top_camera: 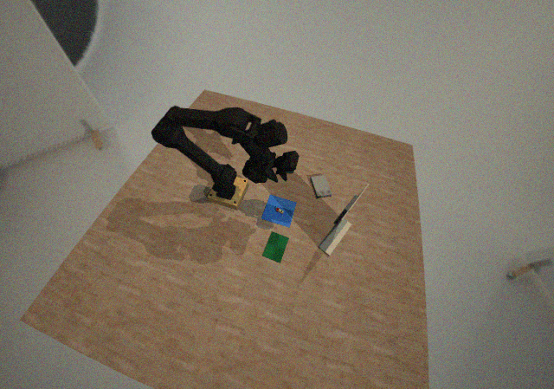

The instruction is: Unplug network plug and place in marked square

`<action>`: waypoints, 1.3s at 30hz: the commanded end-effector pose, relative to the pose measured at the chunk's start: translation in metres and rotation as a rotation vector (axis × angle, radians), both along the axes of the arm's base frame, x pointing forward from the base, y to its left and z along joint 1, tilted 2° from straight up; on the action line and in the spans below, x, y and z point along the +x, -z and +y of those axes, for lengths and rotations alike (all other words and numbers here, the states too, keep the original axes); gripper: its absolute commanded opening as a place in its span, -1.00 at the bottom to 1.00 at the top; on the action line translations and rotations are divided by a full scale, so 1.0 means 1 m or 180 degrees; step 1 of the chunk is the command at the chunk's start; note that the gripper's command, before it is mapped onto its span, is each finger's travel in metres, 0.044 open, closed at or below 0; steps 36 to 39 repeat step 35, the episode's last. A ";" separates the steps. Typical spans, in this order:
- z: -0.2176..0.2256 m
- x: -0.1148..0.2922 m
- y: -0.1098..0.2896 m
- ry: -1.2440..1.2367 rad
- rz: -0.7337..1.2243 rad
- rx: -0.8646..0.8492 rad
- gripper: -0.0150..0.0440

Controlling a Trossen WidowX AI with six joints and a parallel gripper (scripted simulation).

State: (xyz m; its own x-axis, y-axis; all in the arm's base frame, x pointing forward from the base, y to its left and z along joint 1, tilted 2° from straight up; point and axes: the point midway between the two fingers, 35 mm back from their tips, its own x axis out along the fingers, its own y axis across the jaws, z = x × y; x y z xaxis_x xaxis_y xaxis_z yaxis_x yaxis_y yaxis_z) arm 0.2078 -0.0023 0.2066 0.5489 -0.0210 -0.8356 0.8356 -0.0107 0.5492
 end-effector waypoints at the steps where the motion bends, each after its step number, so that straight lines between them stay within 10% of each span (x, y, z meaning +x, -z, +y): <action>1: -0.001 0.000 -0.010 0.0023 -0.0013 -0.0003 0.04; 12: -0.001 0.000 -0.010 0.0023 -0.0013 -0.0003 1.00; 39: -0.001 0.000 -0.010 0.0023 -0.0013 -0.0003 1.00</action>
